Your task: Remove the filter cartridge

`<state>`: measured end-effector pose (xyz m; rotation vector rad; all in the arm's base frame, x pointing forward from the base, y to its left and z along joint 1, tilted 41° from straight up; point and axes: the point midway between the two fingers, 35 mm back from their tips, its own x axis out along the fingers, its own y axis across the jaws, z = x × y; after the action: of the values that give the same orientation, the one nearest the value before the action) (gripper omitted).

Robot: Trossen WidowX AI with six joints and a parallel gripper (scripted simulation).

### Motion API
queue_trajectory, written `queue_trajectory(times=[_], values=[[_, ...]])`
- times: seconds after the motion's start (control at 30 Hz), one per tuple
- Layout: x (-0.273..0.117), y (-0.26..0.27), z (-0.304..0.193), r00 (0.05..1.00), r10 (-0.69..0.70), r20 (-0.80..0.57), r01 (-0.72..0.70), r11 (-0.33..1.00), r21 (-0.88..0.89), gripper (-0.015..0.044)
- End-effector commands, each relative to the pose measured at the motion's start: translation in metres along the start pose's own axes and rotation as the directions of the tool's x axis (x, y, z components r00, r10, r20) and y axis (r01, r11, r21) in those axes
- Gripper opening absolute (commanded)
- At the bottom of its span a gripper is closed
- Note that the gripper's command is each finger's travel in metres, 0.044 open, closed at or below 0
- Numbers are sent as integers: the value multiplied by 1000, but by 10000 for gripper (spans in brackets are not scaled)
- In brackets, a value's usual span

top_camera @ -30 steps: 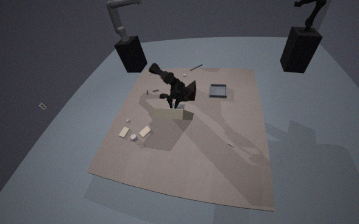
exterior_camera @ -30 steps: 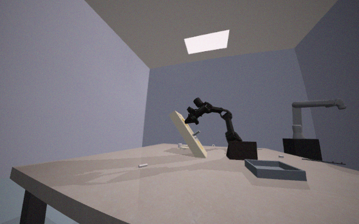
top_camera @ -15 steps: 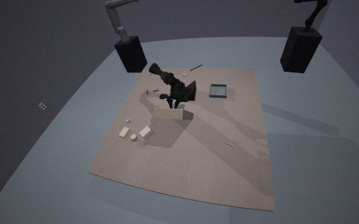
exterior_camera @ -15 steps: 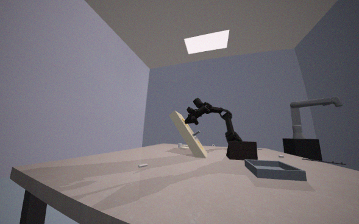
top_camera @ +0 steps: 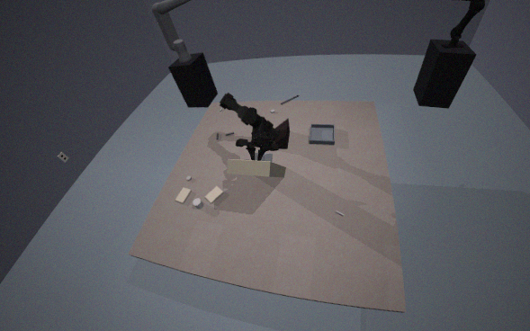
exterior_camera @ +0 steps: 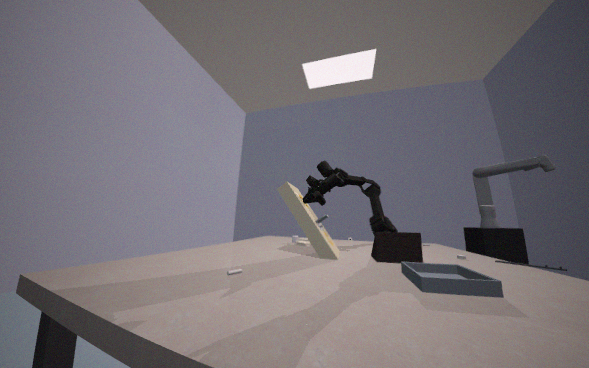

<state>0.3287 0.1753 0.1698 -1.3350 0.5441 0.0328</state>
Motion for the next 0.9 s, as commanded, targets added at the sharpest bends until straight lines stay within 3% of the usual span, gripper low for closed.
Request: queue_trajectory(times=[0.0,0.1,0.23,0.53,0.87], values=[[0,0,0,1000,0,0,0,1000,2,47],[0,0,0,1000,0,0,0,1000,2,0],[2,0,-1,1000,3,-1,-3,999,-37,0],[5,0,-1,1000,8,-3,-8,945,-328,0],[6,0,-1,1000,8,-3,-8,777,-630,0]])
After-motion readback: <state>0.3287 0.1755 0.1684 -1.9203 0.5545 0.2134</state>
